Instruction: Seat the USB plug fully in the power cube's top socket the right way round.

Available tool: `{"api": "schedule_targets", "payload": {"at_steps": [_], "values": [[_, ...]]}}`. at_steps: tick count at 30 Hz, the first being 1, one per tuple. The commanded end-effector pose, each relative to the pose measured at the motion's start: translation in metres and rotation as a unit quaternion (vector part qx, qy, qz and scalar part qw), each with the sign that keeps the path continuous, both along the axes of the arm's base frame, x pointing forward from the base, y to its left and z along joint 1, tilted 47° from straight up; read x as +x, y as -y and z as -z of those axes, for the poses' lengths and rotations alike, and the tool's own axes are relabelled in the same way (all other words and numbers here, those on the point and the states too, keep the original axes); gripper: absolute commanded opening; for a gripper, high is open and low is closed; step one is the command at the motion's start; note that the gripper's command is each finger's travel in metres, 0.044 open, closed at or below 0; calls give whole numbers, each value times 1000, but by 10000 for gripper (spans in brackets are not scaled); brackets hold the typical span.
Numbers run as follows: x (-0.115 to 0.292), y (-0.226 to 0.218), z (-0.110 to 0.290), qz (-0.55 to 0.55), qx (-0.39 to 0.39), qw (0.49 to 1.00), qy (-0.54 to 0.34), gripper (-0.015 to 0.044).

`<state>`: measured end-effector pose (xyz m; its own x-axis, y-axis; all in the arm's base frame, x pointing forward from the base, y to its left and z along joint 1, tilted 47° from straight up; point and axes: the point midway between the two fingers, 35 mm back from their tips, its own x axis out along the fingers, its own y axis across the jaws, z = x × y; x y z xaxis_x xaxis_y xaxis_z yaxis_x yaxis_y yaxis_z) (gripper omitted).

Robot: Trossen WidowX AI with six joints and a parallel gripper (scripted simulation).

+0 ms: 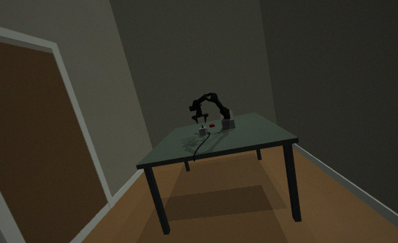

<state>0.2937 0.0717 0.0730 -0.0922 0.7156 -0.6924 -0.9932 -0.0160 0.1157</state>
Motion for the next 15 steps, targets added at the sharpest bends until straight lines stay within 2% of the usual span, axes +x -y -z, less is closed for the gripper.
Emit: {"api": "schedule_targets", "payload": {"at_steps": [1,15], "values": [[-3,-4,4,1,3,1000,-6,440],[-4,-14,14,1,3,1000,-6,440]]}}
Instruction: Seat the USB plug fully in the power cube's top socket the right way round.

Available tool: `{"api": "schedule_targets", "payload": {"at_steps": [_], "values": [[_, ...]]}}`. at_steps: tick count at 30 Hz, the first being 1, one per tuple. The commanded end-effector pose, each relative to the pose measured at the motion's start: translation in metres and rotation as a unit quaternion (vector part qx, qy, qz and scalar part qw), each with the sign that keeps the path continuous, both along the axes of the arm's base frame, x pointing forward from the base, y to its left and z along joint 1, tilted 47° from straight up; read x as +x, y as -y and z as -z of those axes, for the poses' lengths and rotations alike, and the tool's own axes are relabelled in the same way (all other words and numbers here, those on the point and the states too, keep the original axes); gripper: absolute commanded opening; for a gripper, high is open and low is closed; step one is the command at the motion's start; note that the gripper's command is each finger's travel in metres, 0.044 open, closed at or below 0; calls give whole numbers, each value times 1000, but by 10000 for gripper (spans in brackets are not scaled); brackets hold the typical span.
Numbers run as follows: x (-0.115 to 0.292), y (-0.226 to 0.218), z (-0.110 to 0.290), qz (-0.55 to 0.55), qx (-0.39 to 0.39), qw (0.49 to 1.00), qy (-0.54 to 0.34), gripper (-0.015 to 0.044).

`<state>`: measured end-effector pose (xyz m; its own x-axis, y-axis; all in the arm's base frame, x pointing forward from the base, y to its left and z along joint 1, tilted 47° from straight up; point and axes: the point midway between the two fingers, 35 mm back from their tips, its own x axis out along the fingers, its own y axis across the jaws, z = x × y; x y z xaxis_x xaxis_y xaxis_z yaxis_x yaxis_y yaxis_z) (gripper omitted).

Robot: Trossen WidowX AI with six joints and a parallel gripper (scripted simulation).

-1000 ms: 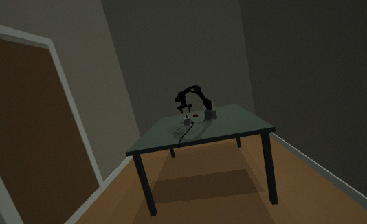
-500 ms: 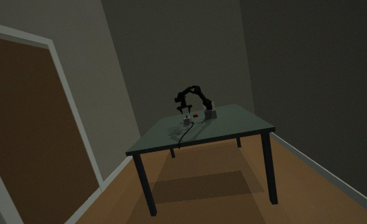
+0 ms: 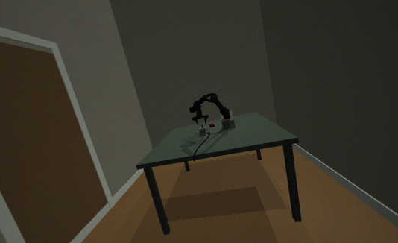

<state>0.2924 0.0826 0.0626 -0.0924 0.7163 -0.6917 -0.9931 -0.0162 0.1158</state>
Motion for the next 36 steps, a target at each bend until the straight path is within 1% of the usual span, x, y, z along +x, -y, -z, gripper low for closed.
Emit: {"api": "schedule_targets", "payload": {"at_steps": [1,11,27,30,36], "values": [[-3,-4,4,1,3,1000,-6,440],[-3,-6,7,1,3,1000,-6,440],[-2,-5,5,-1,0,1000,-2,20],[-2,-5,5,-1,0,1000,-2,0],[-2,-5,5,-1,0,1000,-2,0]]}}
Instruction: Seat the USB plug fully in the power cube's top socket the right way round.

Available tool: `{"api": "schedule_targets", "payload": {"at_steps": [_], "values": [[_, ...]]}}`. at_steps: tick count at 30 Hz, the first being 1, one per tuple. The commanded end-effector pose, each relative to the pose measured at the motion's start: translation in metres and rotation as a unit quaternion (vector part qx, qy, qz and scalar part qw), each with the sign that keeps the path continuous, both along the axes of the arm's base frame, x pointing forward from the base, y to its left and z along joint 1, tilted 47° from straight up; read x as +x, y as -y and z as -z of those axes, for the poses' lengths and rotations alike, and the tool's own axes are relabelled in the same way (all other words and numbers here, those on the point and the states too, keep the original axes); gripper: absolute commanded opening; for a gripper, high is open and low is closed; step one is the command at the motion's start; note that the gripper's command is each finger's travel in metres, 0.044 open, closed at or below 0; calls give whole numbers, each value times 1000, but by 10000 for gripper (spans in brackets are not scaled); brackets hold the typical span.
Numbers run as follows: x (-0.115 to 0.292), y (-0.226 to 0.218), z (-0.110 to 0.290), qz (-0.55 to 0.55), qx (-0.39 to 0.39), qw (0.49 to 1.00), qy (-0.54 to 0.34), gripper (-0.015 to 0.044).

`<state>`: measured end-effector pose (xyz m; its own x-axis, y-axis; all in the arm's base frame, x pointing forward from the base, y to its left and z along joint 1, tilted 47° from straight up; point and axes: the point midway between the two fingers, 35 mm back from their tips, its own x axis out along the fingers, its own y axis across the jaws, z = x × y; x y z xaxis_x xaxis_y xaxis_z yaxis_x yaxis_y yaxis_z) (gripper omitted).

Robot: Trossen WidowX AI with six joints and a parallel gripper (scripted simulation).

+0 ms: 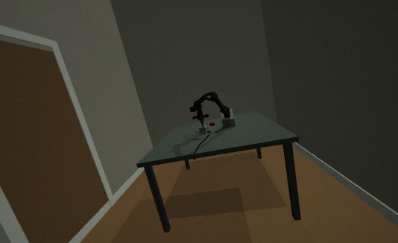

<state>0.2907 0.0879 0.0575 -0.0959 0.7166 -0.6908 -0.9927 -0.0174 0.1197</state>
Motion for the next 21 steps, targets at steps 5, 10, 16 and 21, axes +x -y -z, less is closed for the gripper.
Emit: {"api": "schedule_targets", "payload": {"at_steps": [5,10,16,21], "values": [[0,0,0,0,0,1000,0,0],[0,0,0,0,0,1000,0,0],[0,3,-2,0,0,1000,0,0],[1,5,-5,0,0,1000,0,0]]}}
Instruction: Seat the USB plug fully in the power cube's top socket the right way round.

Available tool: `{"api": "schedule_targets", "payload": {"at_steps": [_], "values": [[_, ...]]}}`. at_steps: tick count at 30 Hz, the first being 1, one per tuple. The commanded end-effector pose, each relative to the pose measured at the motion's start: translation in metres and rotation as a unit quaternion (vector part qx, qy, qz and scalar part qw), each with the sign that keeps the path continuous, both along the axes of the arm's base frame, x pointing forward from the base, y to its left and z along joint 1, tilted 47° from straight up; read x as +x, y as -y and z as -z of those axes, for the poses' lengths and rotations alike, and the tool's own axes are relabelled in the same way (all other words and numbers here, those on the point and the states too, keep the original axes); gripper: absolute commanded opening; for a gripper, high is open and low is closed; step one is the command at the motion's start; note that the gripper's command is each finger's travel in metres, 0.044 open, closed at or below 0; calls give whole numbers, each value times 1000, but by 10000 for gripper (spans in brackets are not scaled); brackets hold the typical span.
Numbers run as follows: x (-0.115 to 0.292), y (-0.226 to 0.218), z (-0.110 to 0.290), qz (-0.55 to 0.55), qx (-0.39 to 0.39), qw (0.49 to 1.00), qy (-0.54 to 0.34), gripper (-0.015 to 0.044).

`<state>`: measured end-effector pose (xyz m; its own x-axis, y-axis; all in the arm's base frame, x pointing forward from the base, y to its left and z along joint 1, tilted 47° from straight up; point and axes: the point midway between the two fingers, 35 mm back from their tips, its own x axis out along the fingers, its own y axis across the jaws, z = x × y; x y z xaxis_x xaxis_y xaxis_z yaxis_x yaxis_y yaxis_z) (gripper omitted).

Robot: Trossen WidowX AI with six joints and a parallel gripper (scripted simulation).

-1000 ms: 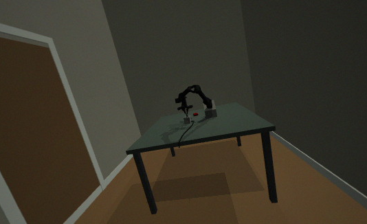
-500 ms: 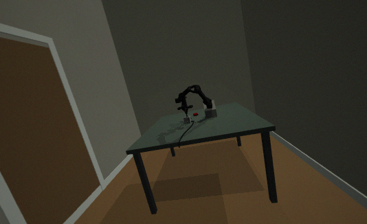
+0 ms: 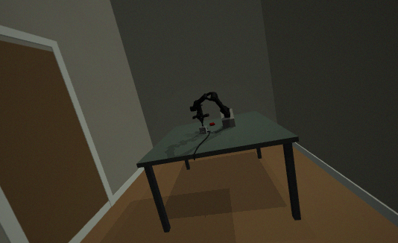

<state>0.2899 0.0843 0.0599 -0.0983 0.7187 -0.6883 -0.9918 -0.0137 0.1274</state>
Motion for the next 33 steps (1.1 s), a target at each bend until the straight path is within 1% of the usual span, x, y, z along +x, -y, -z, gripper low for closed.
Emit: {"api": "schedule_targets", "payload": {"at_steps": [1,33], "values": [[2,2,-3,-2,-1,1000,4,0],[4,17,-17,-2,-2,1000,4,0]]}}
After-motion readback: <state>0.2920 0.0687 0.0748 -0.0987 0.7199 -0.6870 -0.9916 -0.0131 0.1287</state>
